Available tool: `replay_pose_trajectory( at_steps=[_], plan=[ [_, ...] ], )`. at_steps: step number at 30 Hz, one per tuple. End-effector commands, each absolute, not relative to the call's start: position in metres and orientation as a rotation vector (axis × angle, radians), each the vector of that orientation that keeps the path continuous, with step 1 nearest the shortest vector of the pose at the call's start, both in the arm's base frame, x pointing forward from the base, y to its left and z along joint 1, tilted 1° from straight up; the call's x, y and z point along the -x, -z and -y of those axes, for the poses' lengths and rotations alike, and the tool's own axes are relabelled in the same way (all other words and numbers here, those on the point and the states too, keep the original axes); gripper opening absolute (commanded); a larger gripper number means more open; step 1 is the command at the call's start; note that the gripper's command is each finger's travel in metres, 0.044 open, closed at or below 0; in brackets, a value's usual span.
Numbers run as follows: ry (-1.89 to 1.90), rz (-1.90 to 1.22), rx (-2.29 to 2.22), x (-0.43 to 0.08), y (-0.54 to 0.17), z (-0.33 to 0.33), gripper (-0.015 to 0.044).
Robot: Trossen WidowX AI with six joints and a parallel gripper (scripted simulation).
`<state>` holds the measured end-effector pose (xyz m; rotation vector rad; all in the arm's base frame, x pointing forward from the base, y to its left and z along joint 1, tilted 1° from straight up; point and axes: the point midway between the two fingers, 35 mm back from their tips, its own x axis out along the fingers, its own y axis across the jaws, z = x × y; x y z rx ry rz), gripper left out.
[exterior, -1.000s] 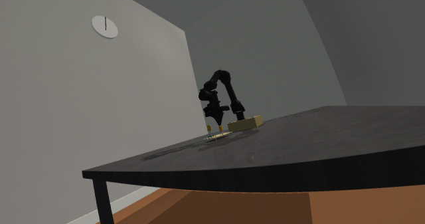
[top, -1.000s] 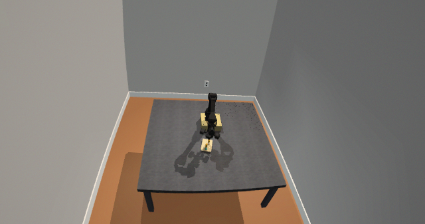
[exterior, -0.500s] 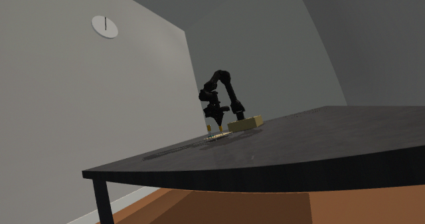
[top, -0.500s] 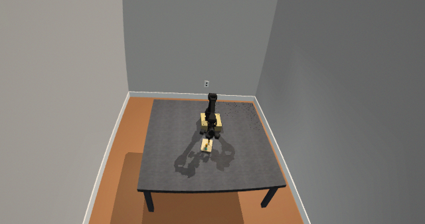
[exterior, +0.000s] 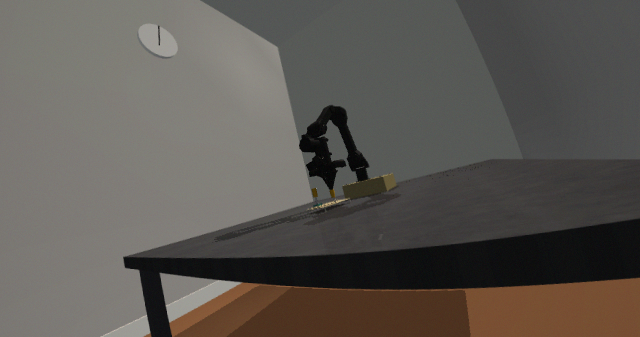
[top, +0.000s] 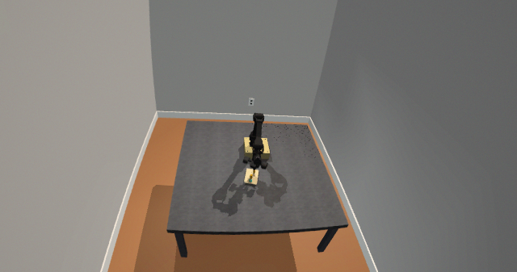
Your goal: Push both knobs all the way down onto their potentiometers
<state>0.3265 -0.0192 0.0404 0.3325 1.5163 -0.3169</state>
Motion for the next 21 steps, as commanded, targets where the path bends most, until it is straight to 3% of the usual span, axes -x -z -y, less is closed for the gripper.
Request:
replay_pose_trajectory(
  at_steps=[1,21],
  plan=[
    [0.311,-1.516,-0.335,-0.3269,-0.0390,0.0183,0.0000],
    [0.311,-1.516,-0.335,-0.3270,-0.0357,0.0183,0.0000]
  ],
)
